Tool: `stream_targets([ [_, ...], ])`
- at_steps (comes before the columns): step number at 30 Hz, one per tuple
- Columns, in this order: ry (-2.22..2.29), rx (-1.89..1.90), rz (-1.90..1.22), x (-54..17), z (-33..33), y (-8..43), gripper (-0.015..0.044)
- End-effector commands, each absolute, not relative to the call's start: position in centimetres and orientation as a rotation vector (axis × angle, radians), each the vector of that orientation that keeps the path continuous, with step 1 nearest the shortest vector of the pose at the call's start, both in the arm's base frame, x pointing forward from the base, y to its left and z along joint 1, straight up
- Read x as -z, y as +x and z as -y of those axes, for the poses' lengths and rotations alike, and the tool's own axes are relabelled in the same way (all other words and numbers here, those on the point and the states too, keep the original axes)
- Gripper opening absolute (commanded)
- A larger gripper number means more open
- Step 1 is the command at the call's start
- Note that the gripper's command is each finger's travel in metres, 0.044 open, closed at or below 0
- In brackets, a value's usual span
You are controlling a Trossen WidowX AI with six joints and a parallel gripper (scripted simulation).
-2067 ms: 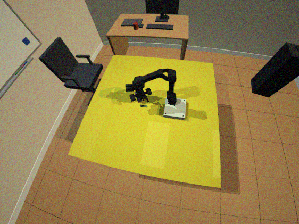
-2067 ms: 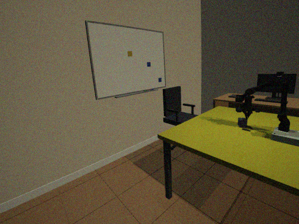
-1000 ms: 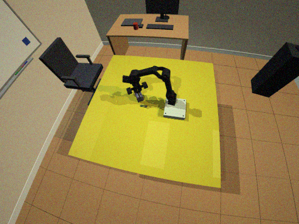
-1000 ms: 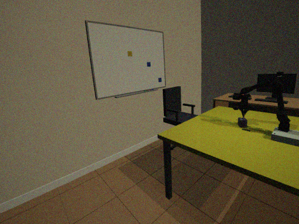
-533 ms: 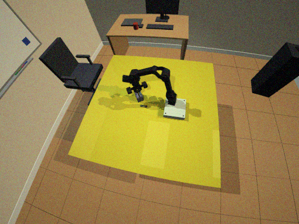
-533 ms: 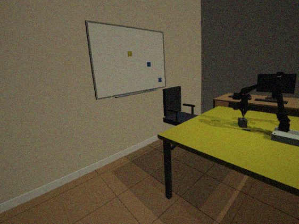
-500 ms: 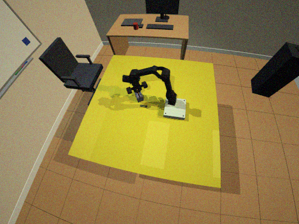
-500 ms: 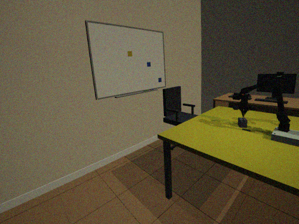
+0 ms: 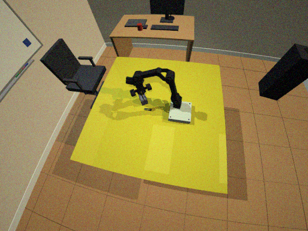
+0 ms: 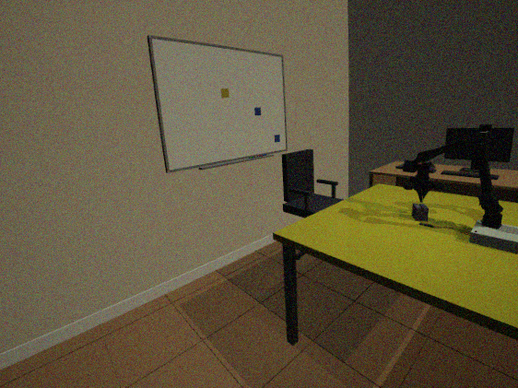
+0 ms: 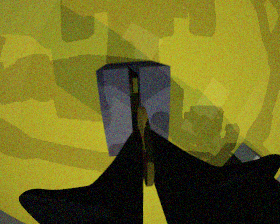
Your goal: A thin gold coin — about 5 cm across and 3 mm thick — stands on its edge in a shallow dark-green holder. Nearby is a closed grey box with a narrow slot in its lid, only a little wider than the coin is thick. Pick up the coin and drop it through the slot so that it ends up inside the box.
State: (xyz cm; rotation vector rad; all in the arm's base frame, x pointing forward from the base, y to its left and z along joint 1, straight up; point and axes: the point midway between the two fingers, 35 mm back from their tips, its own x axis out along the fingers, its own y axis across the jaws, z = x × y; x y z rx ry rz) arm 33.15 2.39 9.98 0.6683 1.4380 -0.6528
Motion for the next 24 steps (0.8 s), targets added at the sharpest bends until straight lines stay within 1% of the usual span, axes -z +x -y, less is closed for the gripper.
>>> stream_targets([
  [1,0.667,0.652,-1.438,-10.0,-2.39,33.15,0.0],
  [24,0.675,0.66,-1.437,-9.05,-2.46,33.08,0.0],
])
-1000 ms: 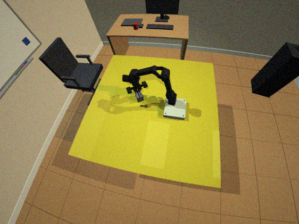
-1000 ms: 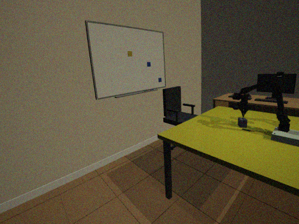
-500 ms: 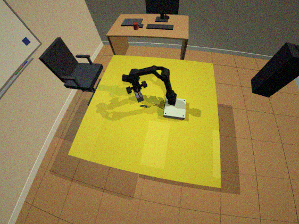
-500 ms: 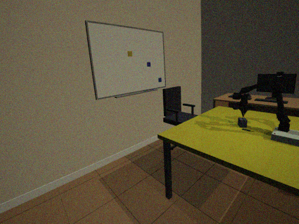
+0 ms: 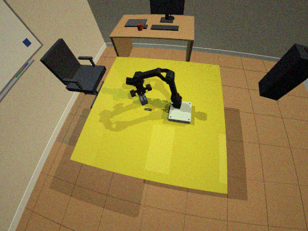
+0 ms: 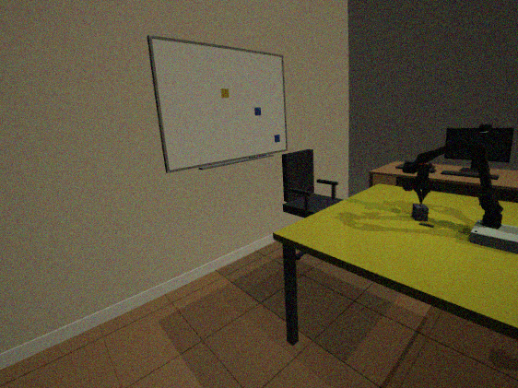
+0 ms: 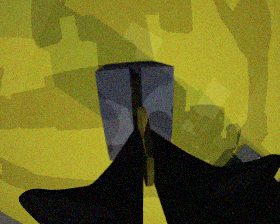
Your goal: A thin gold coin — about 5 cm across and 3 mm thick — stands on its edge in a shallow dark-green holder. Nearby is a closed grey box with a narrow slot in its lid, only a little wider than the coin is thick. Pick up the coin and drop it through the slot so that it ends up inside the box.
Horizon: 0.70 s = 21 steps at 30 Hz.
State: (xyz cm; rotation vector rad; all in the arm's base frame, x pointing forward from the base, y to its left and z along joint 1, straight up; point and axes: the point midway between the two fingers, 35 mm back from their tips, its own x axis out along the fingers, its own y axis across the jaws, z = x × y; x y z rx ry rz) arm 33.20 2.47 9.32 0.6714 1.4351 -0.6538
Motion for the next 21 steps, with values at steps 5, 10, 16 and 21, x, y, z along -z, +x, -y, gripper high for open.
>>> stream_targets([
  [5,0.674,0.659,-1.437,-8.82,-2.44,33.07,0.0],
  [10,0.673,0.658,-1.437,-8.58,-2.44,33.11,0.0],
  [16,0.672,0.657,-1.438,-8.28,-2.45,33.15,0.0],
  [21,0.671,0.656,-1.438,-8.02,-2.45,33.16,0.0],
])
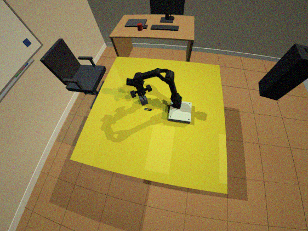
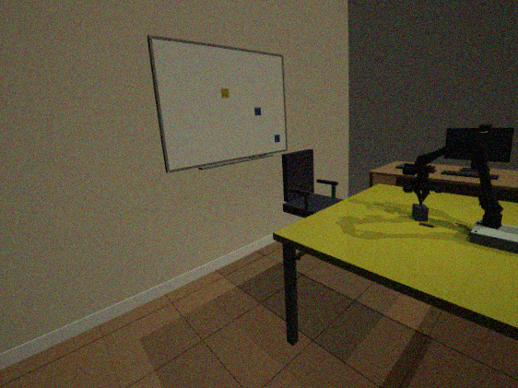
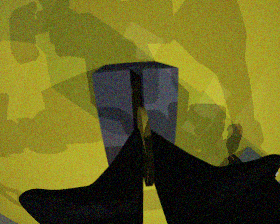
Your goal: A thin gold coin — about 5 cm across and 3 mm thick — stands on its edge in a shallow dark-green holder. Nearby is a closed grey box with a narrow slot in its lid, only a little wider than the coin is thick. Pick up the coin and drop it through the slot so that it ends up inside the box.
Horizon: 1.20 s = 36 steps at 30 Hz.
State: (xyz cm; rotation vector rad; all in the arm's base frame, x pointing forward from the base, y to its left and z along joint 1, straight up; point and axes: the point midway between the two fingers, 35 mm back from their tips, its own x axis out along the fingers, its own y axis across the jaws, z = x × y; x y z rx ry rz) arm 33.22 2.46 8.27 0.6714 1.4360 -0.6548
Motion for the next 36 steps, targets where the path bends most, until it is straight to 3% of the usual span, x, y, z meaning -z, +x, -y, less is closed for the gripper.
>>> stream_targets([
  [1,0.67,0.656,-1.438,-8.0,-2.4,33.2,0.0],
  [2,0.67,0.655,-1.438,-7.9,-2.4,33.2,0.0],
  [8,0.671,0.655,-1.436,-8.2,-2.5,33.2,0.0157],
  [17,0.671,0.655,-1.436,-8.2,-2.5,33.2,0.0161],
  [28,0.67,0.657,-1.44,-12.1,-2.5,32.9,0.044],
  [36,0.669,0.659,-1.444,-14.3,-2.4,32.6,0.044],
])
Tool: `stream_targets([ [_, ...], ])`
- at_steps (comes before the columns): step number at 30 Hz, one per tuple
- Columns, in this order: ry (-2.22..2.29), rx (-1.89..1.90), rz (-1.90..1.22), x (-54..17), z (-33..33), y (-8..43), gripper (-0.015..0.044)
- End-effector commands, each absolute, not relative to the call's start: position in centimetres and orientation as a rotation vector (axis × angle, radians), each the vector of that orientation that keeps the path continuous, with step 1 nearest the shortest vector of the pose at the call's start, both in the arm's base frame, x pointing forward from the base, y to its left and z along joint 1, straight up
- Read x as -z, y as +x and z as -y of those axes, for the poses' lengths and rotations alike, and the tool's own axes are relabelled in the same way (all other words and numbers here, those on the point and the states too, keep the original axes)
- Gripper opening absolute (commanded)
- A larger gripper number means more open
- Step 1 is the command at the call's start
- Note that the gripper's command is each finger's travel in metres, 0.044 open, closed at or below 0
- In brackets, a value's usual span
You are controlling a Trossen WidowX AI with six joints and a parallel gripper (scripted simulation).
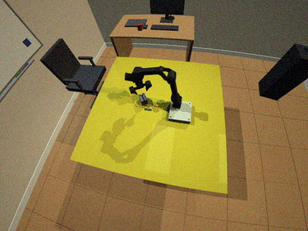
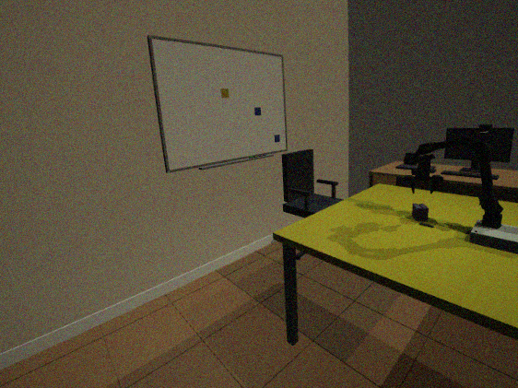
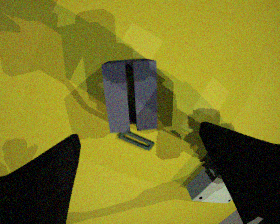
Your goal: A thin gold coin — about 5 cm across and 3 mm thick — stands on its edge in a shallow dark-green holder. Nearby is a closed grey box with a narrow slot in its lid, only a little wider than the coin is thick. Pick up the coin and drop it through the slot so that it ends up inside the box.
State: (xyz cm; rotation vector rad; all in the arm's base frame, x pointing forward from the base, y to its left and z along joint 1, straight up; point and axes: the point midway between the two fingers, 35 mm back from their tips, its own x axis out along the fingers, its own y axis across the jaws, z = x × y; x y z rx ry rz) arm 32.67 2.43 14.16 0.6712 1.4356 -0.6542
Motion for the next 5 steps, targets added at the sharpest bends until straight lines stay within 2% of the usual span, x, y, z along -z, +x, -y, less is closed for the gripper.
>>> stream_targets([
  [1,0.669,0.659,-1.444,-14.29,-2.44,32.58,0.044],
  [5,0.669,0.659,-1.444,-14.29,-2.44,32.58,0.044],
])
